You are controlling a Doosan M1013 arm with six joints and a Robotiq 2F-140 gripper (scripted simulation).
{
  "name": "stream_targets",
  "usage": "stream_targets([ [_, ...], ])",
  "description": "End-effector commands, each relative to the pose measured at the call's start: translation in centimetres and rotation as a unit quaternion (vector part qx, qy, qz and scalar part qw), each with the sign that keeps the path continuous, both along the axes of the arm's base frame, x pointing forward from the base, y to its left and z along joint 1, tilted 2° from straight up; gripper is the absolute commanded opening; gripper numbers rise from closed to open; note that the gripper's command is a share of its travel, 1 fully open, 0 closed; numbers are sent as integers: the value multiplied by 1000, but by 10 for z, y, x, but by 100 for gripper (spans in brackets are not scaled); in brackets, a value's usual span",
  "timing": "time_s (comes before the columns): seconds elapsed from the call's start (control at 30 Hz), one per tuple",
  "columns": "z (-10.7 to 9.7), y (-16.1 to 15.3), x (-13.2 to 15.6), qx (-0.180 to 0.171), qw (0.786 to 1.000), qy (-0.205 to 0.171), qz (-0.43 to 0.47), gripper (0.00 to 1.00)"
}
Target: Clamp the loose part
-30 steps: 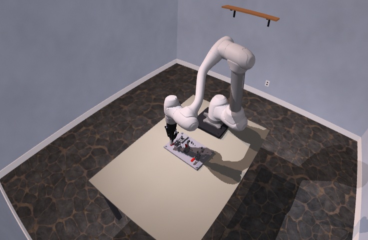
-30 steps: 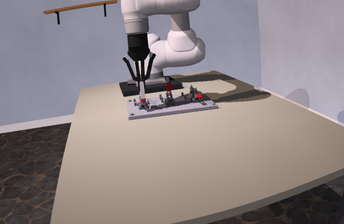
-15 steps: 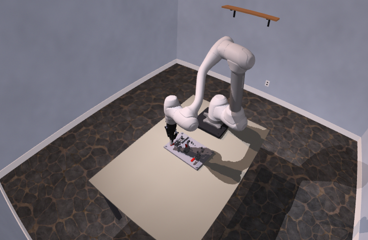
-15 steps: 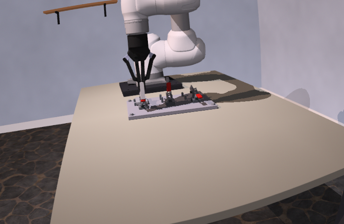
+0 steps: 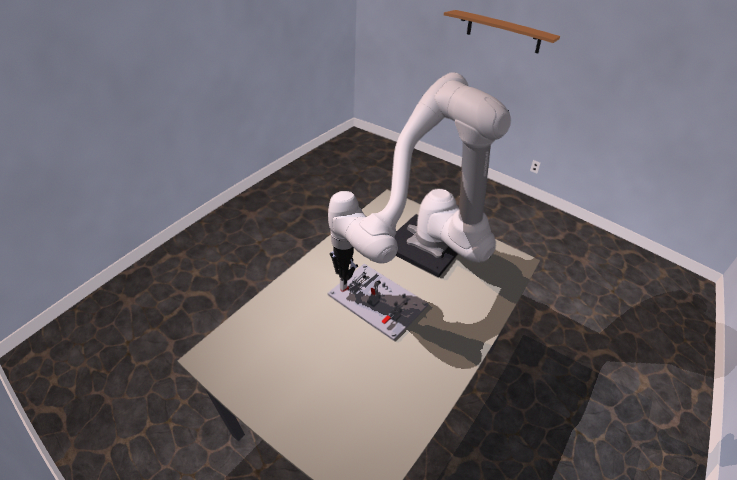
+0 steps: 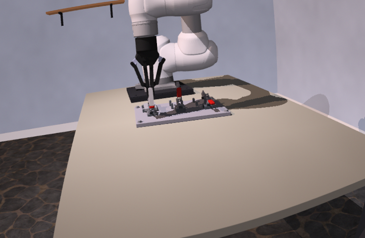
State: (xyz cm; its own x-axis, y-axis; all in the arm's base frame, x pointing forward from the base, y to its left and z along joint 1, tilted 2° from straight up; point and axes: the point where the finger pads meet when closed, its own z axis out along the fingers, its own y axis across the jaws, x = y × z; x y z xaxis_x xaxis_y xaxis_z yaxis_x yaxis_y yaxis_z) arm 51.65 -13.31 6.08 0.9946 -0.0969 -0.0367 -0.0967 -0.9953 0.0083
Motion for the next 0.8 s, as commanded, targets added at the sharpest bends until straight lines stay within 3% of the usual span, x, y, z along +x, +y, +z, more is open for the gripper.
stream_targets([
  [0.0,-2,1,1,2,1000,-2,-3,10],
  [0.77,-4,1,0,2,1000,-2,-3,10],
])
